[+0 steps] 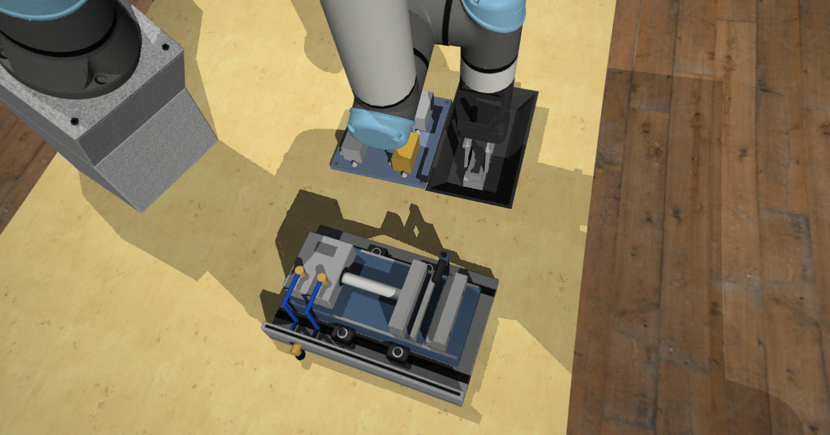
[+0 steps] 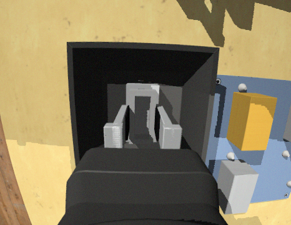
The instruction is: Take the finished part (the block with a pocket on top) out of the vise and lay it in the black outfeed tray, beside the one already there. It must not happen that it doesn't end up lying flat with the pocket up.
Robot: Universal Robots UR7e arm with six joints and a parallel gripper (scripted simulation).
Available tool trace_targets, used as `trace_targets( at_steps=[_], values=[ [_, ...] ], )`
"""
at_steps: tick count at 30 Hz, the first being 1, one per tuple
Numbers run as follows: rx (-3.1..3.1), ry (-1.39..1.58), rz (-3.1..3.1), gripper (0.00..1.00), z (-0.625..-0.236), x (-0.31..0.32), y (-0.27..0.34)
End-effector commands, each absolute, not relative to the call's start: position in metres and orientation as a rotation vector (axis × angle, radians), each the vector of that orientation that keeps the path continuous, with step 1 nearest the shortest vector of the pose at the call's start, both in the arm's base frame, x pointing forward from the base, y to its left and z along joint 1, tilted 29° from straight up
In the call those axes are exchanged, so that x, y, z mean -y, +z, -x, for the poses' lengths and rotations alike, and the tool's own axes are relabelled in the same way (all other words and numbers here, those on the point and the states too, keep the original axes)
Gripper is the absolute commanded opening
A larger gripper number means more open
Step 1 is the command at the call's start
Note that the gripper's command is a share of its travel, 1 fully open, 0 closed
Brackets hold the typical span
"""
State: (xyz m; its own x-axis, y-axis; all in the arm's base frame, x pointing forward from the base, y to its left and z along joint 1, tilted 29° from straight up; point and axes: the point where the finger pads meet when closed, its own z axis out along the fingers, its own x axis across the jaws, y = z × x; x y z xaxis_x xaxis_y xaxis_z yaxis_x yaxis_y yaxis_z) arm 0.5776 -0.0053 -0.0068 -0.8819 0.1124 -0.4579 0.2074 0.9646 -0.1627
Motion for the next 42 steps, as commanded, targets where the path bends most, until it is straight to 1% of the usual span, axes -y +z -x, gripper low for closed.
trace_targets(
  at_steps=[1,31,32,42],
  values=[
    [-2.654,-0.286,-0.228,0.00,-0.5779,0.0051,-0.0062],
    [-2.654,-0.286,-0.228,0.00,-0.5779,0.0051,-0.0062],
    [-2.654,-0.286,-0.228,1.00,-0.5779,0.0051,-0.0062],
    [-2.654,-0.286,-0.228,1.00,-0.5779,0.0051,-0.0062]
  ],
)
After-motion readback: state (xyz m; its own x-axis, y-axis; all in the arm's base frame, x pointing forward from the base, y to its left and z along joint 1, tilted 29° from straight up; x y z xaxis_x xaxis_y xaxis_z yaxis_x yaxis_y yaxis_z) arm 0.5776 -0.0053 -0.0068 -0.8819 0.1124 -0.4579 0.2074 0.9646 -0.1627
